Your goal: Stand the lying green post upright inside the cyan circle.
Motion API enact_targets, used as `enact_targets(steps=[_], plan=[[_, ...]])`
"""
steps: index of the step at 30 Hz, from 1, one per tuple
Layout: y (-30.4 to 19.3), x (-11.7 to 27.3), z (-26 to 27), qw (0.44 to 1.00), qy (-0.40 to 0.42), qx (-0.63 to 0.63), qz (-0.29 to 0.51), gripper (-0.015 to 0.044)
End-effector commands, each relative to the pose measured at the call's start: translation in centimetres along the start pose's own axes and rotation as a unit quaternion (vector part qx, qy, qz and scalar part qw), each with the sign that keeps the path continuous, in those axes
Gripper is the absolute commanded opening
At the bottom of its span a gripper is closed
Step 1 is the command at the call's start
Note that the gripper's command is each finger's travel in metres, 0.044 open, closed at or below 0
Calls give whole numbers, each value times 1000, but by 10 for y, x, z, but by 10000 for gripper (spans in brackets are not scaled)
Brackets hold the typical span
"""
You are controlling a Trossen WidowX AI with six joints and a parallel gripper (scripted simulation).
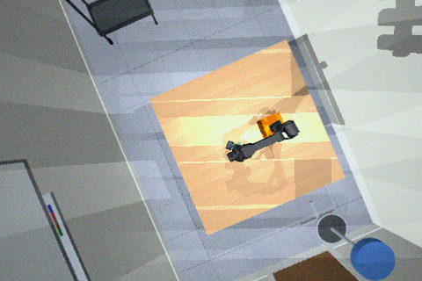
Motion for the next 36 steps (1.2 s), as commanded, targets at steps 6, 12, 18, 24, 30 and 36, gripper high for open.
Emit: enact_targets(steps=[6,12,18,24,30,36], plan=[[2,-13,-5,999,3,-18,-31,23],[2,-20,-9,998,1,-29,-53,23],[2,-27,-13,996,0,-40,-74,23],[2,-33,-16,994,-2,-50,-96,23],[1,-39,-20,991,-3,-59,-117,23],[1,-45,-23,988,-5,-68,-139,23]])
Point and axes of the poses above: the point midway between the two fingers, 35 mm back from their tips, its own x axis back along the fingers, its own z axis across the jaws, y = z × x, the point moved 8 cm from there along x, back along the fingers, and after that the axes turned 7 degrees about x, right-handed, at the moved point
